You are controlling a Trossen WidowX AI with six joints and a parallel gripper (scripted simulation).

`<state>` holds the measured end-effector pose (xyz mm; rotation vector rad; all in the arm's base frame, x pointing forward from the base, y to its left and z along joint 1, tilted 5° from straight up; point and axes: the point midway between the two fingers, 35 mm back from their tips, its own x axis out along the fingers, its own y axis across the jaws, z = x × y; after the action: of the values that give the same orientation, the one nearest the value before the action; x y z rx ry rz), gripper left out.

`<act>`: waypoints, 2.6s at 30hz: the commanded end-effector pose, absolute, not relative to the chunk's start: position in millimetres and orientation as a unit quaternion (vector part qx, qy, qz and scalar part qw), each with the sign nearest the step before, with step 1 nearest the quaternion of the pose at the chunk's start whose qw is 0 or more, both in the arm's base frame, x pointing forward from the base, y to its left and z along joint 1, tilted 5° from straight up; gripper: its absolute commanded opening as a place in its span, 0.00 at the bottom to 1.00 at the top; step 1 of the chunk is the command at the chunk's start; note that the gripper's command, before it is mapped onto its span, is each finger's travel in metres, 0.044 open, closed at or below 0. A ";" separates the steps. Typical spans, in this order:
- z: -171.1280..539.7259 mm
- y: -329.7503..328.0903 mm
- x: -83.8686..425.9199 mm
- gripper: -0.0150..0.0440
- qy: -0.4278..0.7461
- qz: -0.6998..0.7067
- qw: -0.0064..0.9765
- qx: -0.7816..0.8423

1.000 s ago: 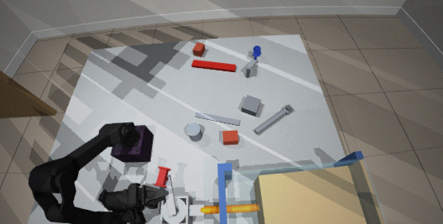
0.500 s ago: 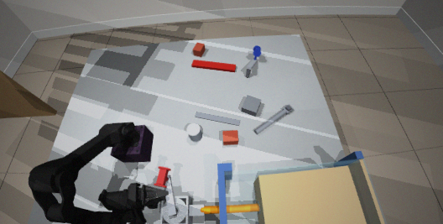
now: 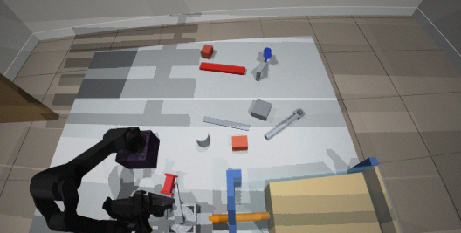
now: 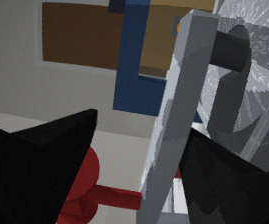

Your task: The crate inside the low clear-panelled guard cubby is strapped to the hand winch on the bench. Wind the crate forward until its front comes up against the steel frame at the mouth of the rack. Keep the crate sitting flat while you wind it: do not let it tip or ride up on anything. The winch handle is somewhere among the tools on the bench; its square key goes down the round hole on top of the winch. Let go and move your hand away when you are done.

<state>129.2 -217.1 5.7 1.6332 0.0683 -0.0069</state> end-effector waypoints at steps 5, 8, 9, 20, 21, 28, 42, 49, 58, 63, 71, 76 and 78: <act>1.9 -215.9 130.2 0.66 0.033 -0.002 0.687 0.726; 1.9 -215.9 130.2 0.66 0.033 -0.002 0.687 0.726; 1.9 -215.9 130.2 0.66 0.033 -0.002 0.687 0.726; 1.9 -215.9 130.2 0.66 0.033 -0.002 0.687 0.726; 1.9 -215.9 130.2 0.66 0.033 -0.002 0.687 0.726; 1.9 -215.9 130.2 0.66 0.033 -0.002 0.687 0.726; 1.9 -215.9 130.2 0.66 0.033 -0.002 0.687 0.726; 1.9 -215.9 130.2 0.66 0.033 -0.002 0.687 0.726; 6.0 -221.2 129.4 0.66 0.030 -0.003 0.684 0.729; 6.0 -221.2 129.4 0.66 0.030 -0.003 0.684 0.729; 6.0 -221.2 129.4 0.66 0.030 -0.003 0.684 0.729; 6.0 -221.2 129.4 0.66 0.030 -0.003 0.684 0.729; 6.0 -221.2 129.4 0.66 0.030 -0.003 0.684 0.729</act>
<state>129.0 -219.0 7.5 1.6431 0.0677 -0.0067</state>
